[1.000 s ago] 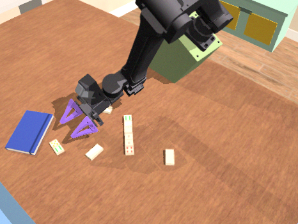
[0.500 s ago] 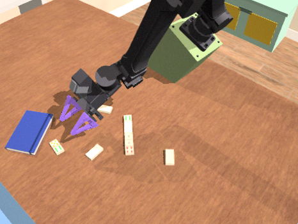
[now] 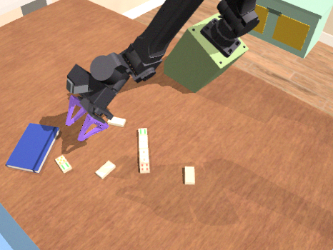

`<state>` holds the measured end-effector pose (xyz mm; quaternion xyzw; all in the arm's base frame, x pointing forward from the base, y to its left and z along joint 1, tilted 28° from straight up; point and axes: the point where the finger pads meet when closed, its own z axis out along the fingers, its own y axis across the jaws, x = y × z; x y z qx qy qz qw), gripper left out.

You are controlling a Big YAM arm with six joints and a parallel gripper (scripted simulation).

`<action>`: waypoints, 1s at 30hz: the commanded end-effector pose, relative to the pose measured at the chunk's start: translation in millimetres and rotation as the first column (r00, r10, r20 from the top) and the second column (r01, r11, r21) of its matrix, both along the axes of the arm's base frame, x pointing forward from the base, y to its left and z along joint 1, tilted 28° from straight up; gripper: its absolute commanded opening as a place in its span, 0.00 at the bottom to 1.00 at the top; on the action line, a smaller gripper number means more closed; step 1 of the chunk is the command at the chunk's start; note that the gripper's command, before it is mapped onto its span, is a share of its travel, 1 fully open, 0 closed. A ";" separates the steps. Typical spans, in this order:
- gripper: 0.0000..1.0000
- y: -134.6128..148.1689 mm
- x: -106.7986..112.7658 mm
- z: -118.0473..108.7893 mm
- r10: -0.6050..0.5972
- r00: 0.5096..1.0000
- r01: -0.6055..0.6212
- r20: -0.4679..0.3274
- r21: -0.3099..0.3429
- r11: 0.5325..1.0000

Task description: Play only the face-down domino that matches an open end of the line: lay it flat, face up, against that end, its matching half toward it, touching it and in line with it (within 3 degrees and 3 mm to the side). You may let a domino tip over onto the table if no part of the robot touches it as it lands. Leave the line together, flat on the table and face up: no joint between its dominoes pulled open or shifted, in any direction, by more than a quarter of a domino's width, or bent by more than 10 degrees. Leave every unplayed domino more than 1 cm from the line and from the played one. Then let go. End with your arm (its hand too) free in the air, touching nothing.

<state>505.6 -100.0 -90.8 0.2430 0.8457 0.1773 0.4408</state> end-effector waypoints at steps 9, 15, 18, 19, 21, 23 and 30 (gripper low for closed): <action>0.71 -32.4 10.1 34.0 0.150 0.955 -0.142 -0.256 0.049 0.989; 0.71 -28.7 6.2 32.9 0.174 0.932 -0.149 -0.317 0.101 0.984; 0.71 -30.6 9.1 34.3 0.255 0.874 -0.213 -0.413 0.145 0.966; 0.71 -31.2 10.1 34.7 0.281 0.851 -0.233 -0.443 0.161 0.959; 0.71 -32.4 12.1 35.6 0.333 0.800 -0.271 -0.500 0.194 0.943; 0.71 -33.7 14.0 36.6 0.382 0.742 -0.304 -0.552 0.231 0.924; 0.71 -33.7 14.0 36.6 0.382 0.742 -0.304 -0.552 0.231 0.924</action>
